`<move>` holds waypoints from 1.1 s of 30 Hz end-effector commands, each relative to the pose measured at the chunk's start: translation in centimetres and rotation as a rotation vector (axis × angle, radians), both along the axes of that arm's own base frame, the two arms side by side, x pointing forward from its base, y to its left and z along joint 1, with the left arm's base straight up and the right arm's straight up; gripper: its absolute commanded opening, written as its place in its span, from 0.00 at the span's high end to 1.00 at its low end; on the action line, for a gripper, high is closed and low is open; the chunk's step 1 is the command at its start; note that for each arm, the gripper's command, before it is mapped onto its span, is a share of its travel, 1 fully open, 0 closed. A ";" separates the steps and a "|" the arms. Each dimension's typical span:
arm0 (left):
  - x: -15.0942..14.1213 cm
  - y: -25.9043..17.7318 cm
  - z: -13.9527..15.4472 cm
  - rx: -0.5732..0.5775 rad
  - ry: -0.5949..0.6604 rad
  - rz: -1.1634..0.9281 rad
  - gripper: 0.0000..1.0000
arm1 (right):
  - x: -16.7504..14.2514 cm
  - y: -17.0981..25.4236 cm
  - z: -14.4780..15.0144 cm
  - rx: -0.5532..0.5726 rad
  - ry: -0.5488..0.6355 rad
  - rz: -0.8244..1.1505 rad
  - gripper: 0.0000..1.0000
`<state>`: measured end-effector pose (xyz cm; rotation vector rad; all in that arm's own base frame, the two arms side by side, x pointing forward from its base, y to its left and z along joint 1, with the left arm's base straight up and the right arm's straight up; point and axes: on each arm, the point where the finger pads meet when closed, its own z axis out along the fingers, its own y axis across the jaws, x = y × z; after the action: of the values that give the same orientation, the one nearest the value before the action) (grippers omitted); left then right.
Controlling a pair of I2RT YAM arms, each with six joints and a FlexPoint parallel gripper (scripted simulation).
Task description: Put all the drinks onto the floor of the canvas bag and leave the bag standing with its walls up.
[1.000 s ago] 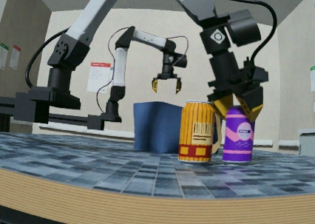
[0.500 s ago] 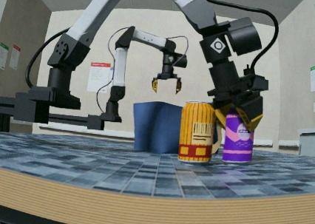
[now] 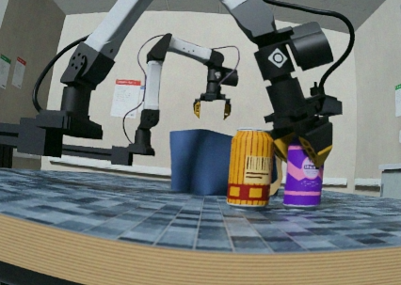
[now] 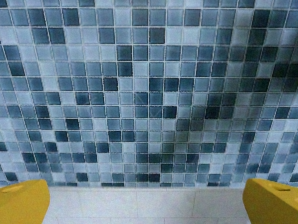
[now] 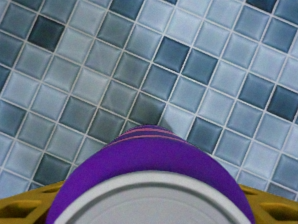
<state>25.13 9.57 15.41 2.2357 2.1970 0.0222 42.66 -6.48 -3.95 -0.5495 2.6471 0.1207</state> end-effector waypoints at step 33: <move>0.7 0.0 0.9 0.006 -0.024 0.001 0.00 | 2.8 -0.5 8.9 -0.017 -0.112 0.006 0.33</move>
<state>25.13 9.57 15.41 2.2357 2.1970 0.0222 43.25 -6.68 1.24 -0.5476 2.6454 0.1137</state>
